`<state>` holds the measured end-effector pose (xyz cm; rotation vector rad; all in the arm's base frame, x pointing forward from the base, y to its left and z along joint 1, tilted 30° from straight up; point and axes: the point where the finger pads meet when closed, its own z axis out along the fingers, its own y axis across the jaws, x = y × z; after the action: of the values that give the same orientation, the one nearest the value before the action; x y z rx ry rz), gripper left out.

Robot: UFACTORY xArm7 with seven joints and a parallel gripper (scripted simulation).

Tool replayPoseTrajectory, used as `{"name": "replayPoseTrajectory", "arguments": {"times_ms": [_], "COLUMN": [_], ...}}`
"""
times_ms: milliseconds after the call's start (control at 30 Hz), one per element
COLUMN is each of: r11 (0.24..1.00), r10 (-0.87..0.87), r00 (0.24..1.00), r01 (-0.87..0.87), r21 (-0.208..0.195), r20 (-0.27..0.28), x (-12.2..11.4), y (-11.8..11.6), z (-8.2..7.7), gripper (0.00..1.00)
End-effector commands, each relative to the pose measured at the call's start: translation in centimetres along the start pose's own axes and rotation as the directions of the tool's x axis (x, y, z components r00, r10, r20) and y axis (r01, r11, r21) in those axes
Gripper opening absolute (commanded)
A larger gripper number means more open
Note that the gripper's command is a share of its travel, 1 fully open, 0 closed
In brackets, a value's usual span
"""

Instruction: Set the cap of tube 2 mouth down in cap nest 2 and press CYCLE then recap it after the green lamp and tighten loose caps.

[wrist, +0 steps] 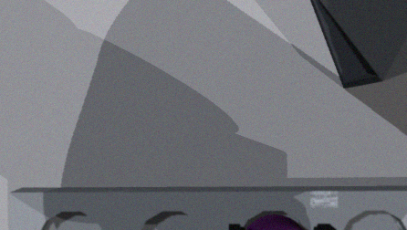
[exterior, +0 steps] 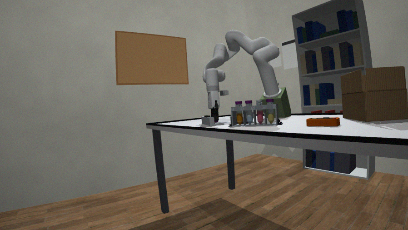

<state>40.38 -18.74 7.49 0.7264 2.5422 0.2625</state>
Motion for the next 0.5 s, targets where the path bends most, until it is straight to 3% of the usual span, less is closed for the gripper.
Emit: {"name": "replayPoseTrajectory", "arguments": {"times_ms": [0,467], "r11": [1.000,1.000], "r10": [0.000,0.000], "r00": [1.000,1.000], "r01": [0.000,0.000], "r21": [0.000,0.000], "r20": [0.003,0.003], "x": [-0.11,-0.11], "y": [0.00,0.00], "z": [0.11,0.50], "gripper": [0.00,0.00]}}
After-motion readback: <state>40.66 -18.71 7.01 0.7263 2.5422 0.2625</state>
